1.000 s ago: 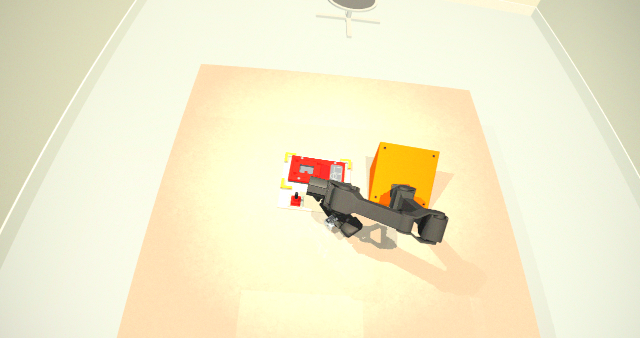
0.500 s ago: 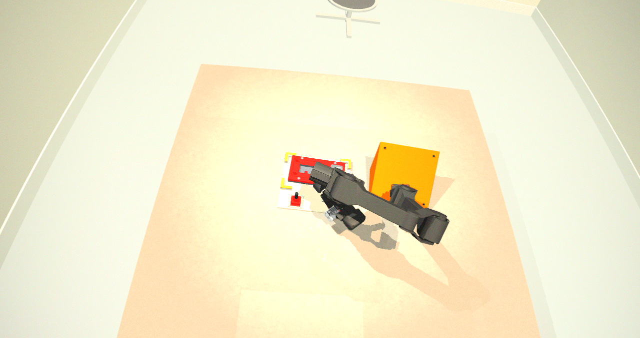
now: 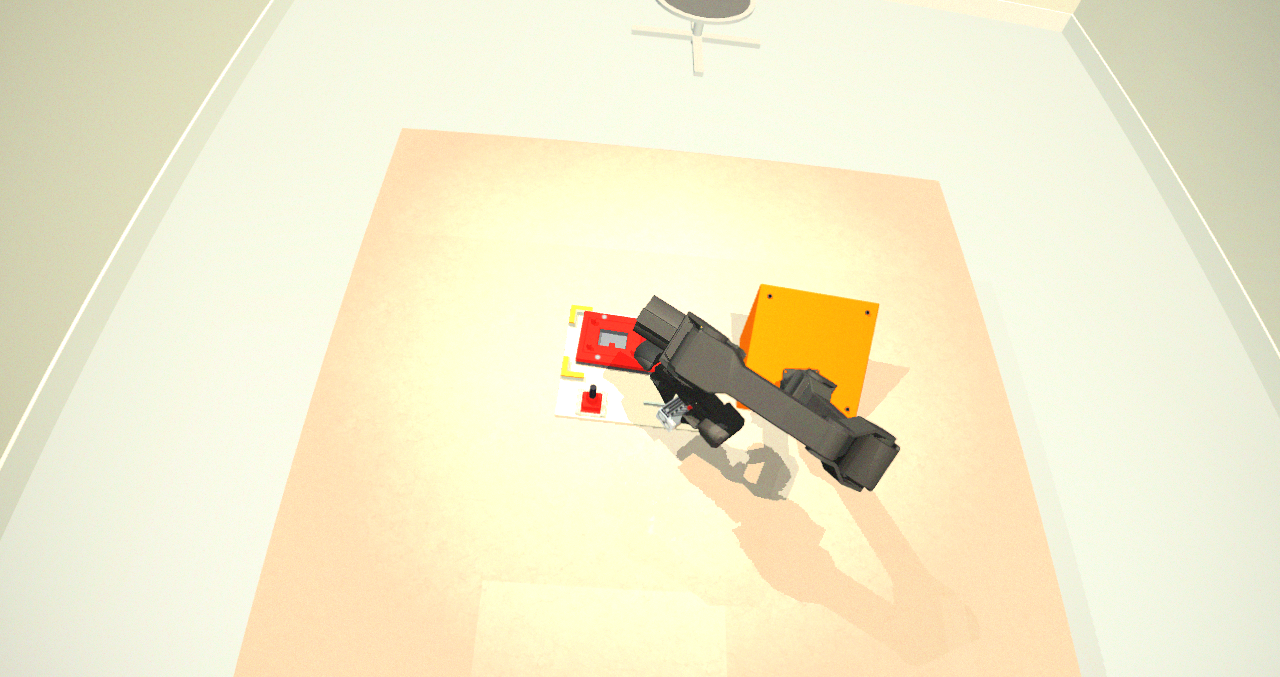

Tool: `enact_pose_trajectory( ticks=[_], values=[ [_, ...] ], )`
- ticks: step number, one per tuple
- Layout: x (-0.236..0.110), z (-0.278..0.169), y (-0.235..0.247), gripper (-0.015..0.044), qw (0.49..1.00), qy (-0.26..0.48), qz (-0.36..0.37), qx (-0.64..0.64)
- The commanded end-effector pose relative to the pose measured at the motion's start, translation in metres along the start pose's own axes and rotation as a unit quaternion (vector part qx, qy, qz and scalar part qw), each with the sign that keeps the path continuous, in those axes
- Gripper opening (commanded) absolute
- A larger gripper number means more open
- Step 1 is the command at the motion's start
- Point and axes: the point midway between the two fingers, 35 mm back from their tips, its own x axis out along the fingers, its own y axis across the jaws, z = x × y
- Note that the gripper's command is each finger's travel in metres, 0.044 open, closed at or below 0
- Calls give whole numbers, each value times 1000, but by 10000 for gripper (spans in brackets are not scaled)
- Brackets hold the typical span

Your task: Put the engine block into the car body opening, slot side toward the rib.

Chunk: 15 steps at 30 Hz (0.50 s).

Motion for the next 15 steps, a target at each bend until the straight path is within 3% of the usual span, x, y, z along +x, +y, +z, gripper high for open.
enact_pose_trajectory(
  ticks=[1,15],
  values=[
    [-14,1,-1,0,1000,1,5,-6],
    [-10,0,28,0,988,-1,0,-157]
  ],
)
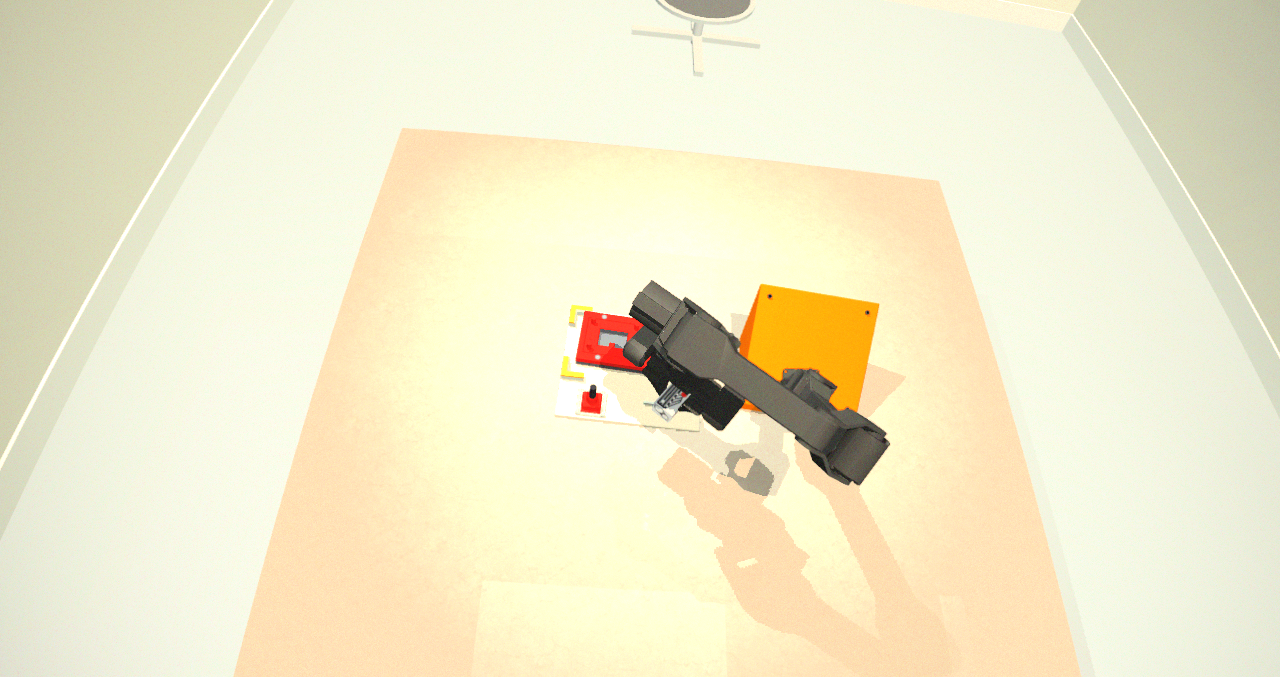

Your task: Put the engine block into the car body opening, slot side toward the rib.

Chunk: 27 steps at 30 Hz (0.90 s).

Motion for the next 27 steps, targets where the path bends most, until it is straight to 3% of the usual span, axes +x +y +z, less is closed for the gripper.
enact_pose_trajectory(
  ticks=[1,27],
  values=[
    [2,3,15,0,998,-2,-2,-66],
    [27,29,83,0,907,-1,-19,-422]
  ],
)
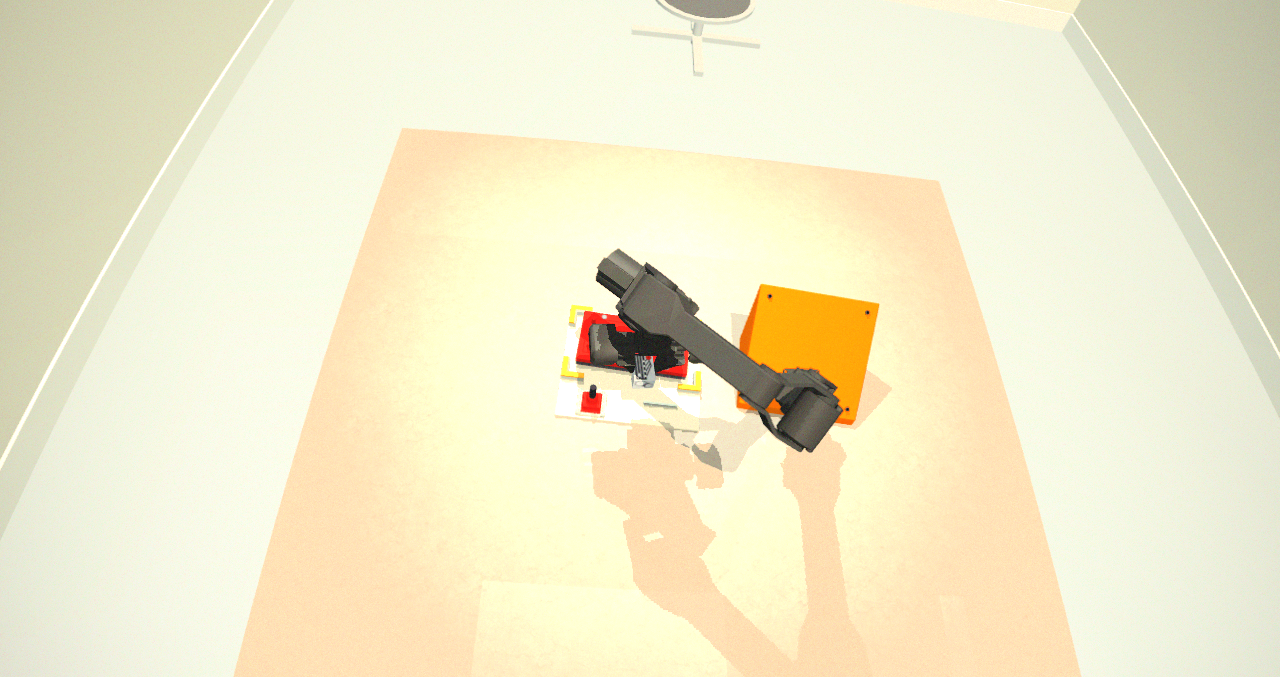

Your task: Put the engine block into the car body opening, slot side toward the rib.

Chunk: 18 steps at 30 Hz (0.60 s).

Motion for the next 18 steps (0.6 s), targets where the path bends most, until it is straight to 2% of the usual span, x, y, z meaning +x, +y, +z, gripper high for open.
enact_pose_trajectory(
  ticks=[1,18],
  values=[
    [6,15,6,0,998,-1,-4,-63],
    [28,62,18,0,953,7,-10,-304]
  ],
)
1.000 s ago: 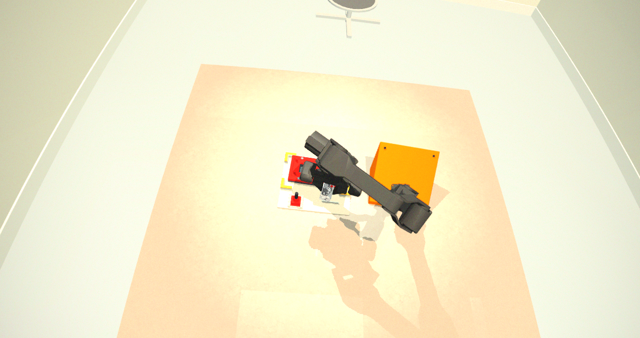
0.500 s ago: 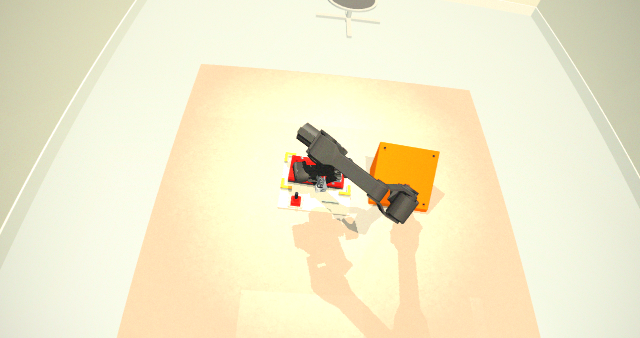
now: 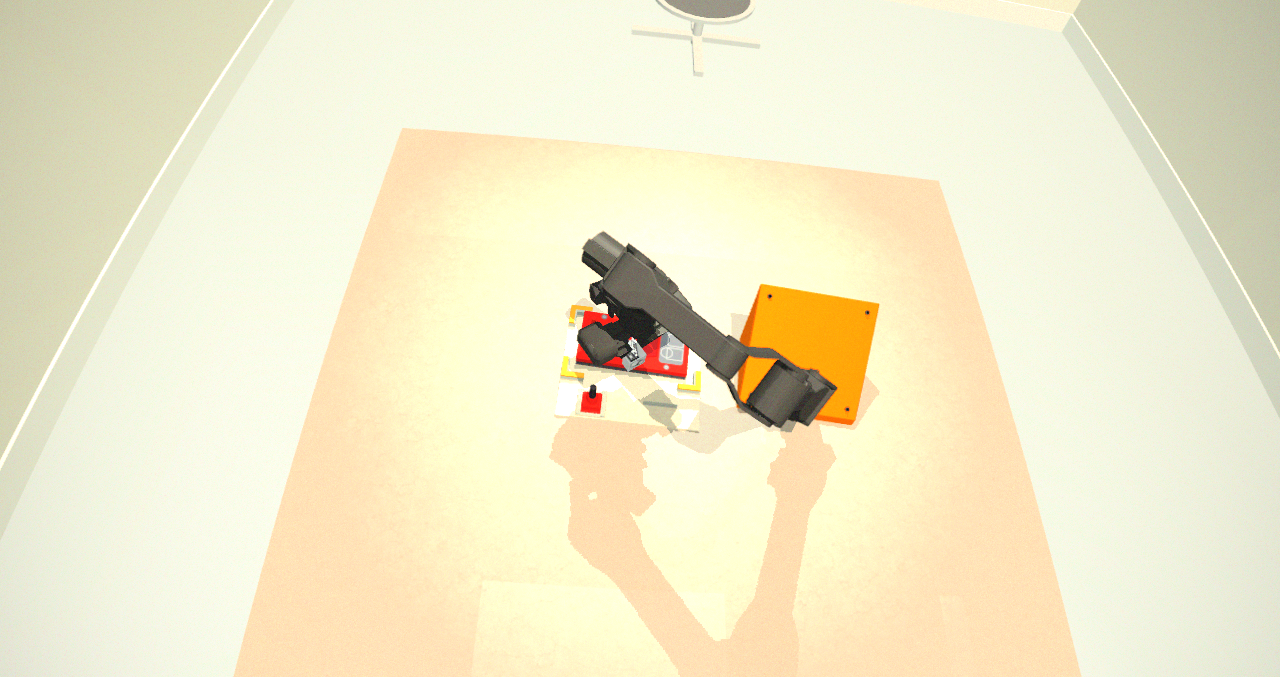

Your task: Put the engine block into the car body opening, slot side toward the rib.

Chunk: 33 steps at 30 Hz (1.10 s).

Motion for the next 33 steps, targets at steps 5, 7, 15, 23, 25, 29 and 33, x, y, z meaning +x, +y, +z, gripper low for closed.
enact_pose_trajectory(
  ticks=[5,7,15,23,25,29,33],
  values=[
    [12,27,-7,0,991,5,-1,-135],
    [15,32,-9,0,986,6,-1,-165],
    [27,52,-17,0,959,12,1,-283],
    [40,72,-26,0,918,17,5,-397],
    [43,76,-27,0,910,17,5,-415],
    [43,77,-26,79,903,17,6,-429],
    [43,78,-25,159,893,17,6,-449]
  ],
)
